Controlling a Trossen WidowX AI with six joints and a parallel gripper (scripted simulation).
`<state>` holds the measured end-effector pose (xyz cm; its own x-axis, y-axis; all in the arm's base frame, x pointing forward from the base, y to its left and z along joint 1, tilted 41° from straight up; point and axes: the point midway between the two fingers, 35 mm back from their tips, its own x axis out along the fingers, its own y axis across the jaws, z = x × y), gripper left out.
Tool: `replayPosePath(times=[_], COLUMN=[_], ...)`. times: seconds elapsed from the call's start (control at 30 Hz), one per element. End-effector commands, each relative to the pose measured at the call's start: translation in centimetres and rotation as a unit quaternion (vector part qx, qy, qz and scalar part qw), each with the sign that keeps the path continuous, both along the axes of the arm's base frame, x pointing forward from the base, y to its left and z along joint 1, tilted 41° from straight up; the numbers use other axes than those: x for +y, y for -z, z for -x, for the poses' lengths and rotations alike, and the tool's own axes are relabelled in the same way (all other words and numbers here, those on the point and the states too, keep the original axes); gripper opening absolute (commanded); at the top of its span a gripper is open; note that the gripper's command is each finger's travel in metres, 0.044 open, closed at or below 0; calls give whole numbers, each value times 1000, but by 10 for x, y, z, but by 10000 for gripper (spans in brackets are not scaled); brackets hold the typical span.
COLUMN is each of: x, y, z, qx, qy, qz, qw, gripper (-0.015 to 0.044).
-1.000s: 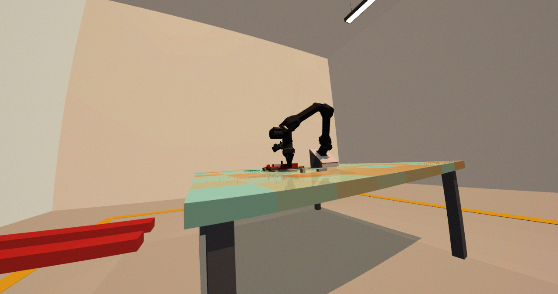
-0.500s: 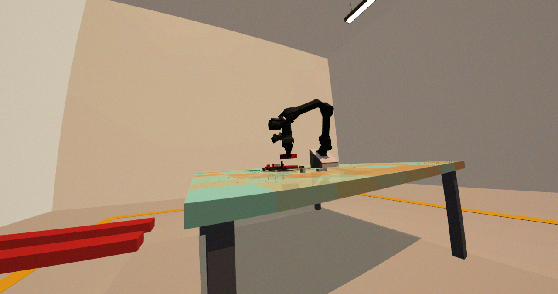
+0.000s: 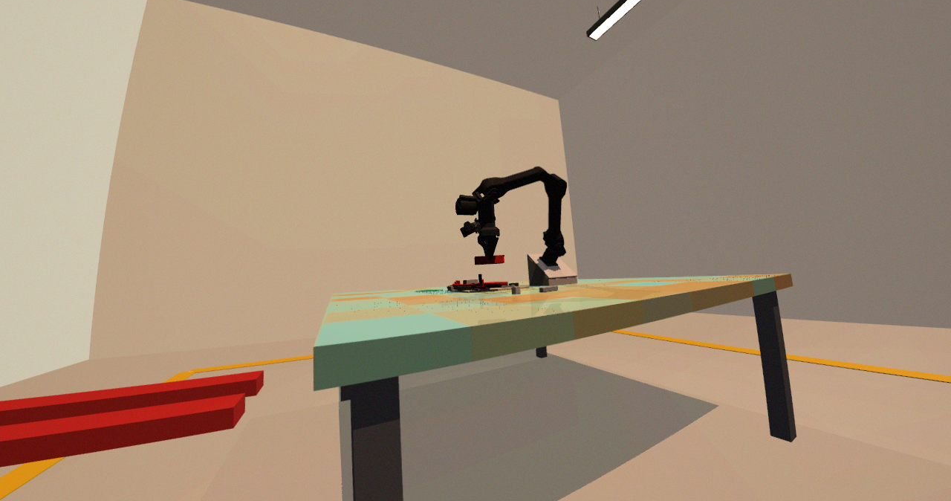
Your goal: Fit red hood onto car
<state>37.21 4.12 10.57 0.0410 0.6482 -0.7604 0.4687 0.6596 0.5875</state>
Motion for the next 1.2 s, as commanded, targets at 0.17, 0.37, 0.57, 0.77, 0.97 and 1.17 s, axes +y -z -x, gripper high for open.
replayPosePath(times=[0.17, 0.37, 0.57, 0.77, 0.97, 1.17], x=[-45, -73, -100, -125, -148, -160], y=[35, 58, 80, 100, 120, 131], z=[0, 6, 13, 22, 34, 42], qx=[-24, -42, -63, -84, -104, -120], qy=[-25, -42, -65, -91, -119, -140], qz=[11, 13, 15, 16, 15, 13], qw=[999, 998, 996, 992, 987, 983], gripper=[0, 0, 0, 0, 0, 0])
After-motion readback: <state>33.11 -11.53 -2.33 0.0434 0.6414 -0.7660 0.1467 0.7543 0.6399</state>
